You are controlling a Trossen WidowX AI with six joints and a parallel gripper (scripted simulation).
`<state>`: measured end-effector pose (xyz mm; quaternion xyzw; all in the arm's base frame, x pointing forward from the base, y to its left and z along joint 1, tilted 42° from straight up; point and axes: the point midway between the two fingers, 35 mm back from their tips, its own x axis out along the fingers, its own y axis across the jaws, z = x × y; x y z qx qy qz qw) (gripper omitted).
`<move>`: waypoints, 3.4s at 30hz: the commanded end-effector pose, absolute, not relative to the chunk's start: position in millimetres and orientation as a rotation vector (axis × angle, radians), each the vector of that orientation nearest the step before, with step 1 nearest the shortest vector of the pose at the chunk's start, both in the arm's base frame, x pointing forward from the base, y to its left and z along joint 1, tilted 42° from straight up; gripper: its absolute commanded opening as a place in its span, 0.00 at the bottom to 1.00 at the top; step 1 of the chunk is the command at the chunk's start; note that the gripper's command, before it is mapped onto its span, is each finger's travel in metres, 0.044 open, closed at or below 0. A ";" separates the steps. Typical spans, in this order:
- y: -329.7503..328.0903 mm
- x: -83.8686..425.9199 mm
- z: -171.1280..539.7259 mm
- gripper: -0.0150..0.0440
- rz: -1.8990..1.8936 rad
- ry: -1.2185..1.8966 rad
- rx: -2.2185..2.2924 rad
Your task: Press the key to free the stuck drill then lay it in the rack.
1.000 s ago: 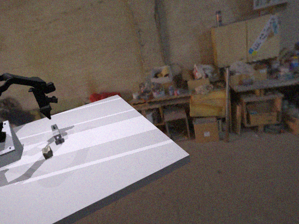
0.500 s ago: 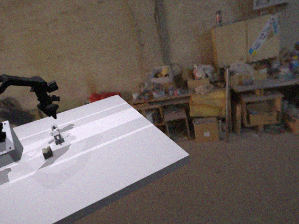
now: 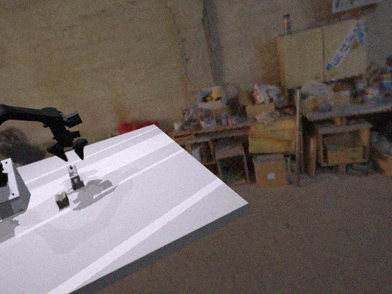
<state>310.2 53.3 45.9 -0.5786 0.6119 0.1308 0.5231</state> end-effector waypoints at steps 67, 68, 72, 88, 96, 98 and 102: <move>-79.0 317.6 13.7 1.00 0.894 1.516 -2.003; -79.6 317.6 12.6 1.00 0.894 1.516 -2.003; -80.1 317.6 11.7 1.00 0.894 1.516 -2.003; -79.5 320.1 14.6 0.47 0.880 1.514 -2.003; -79.5 320.1 14.6 0.25 0.880 1.514 -2.003; -79.5 320.1 14.6 0.25 0.880 1.514 -2.003; -81.2 319.9 15.8 0.25 0.887 1.515 -2.003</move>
